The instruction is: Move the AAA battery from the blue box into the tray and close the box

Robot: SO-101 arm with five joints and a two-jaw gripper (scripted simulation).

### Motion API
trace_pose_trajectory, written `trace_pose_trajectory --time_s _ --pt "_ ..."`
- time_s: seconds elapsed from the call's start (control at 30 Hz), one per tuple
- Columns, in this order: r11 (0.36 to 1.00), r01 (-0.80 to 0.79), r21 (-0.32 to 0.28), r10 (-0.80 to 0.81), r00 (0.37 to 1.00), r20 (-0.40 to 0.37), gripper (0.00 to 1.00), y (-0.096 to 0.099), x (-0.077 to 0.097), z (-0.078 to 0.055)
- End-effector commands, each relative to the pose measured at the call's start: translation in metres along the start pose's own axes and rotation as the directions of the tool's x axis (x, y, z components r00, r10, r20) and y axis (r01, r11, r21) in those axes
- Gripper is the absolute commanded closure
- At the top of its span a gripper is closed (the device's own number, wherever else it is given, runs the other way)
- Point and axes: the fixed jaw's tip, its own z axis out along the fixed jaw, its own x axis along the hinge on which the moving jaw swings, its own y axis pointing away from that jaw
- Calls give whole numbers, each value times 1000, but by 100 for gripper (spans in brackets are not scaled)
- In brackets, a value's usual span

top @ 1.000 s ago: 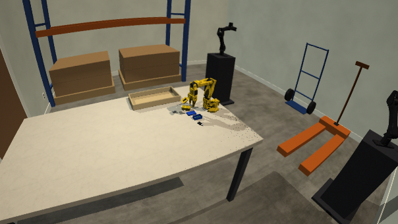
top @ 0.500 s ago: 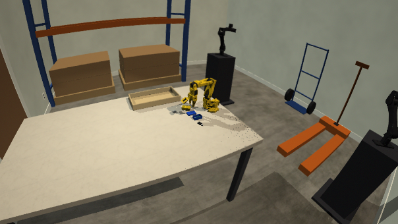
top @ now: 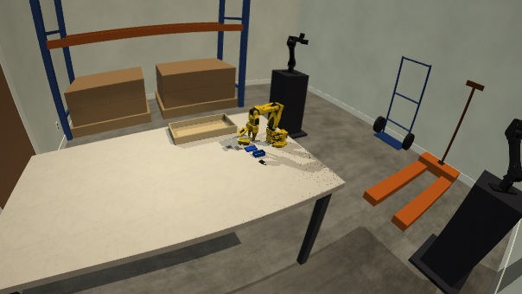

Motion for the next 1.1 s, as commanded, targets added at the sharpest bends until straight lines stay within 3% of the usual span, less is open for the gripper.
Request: trace_pose_trajectory --time_s 0.0,1.07 --pt "1000 2 -4 -2 1000 29 72 -1 -2 -3" --pt "1000 2 -4 -2 1000 29 72 -1 0 -1"
